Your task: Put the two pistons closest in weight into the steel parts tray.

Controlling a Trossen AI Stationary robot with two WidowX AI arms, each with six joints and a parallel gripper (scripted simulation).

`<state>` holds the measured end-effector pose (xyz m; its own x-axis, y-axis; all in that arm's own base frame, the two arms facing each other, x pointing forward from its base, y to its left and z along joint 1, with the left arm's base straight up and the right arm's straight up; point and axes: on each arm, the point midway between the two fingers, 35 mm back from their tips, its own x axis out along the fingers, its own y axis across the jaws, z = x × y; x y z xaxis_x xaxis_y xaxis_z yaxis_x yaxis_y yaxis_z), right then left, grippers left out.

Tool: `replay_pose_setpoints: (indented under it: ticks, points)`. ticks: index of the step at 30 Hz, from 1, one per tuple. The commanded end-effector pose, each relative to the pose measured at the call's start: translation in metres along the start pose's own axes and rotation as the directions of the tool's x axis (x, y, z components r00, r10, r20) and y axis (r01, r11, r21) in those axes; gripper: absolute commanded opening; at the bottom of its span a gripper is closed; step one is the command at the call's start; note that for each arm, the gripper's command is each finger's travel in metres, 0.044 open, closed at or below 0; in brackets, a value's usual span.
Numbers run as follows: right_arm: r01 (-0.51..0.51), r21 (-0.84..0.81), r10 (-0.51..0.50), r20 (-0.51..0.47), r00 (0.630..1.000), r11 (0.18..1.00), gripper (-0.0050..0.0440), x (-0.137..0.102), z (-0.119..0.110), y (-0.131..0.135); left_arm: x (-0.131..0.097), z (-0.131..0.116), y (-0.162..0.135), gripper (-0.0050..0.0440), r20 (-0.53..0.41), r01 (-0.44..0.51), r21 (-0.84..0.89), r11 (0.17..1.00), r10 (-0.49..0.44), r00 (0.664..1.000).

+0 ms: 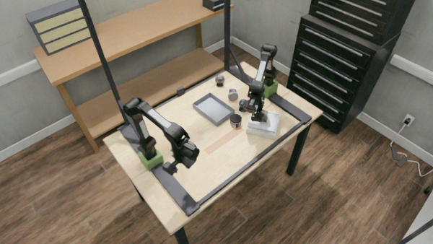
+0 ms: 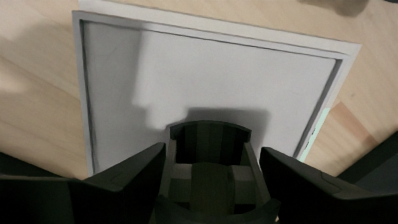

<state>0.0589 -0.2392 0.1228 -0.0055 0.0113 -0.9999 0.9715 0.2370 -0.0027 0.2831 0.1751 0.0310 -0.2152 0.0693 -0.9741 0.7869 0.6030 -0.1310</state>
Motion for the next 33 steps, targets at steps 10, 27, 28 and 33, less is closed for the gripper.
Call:
replay_pose_setpoints:
  ticks: [10,27,28,33]
  points:
    - [-0.003,-0.006,0.003,0.033,0.999,1.000,0.0400,-0.0085,0.0055,0.0011,-0.0075,-0.0026,0.0023,0.0255,0.001,-0.023,-0.005,1.000,0.023,1.000]
    - [-0.003,-0.006,0.003,0.033,0.999,1.000,0.0400,-0.0085,0.0055,0.0011,-0.0075,-0.0026,0.0023,0.0378,0.001,-0.023,-0.005,1.000,0.023,1.000]
    - [-0.003,-0.006,0.003,0.033,0.999,1.000,0.0400,-0.0085,0.0055,0.0011,-0.0075,-0.0026,0.0023,0.0378,0.001,-0.023,-0.005,1.000,0.023,1.000]
    - [-0.003,-0.006,0.003,0.033,0.999,1.000,0.0400,-0.0085,0.0055,0.0011,-0.0075,-0.0026,0.0023,0.0378,0.001,-0.023,-0.005,1.000,0.023,1.000]
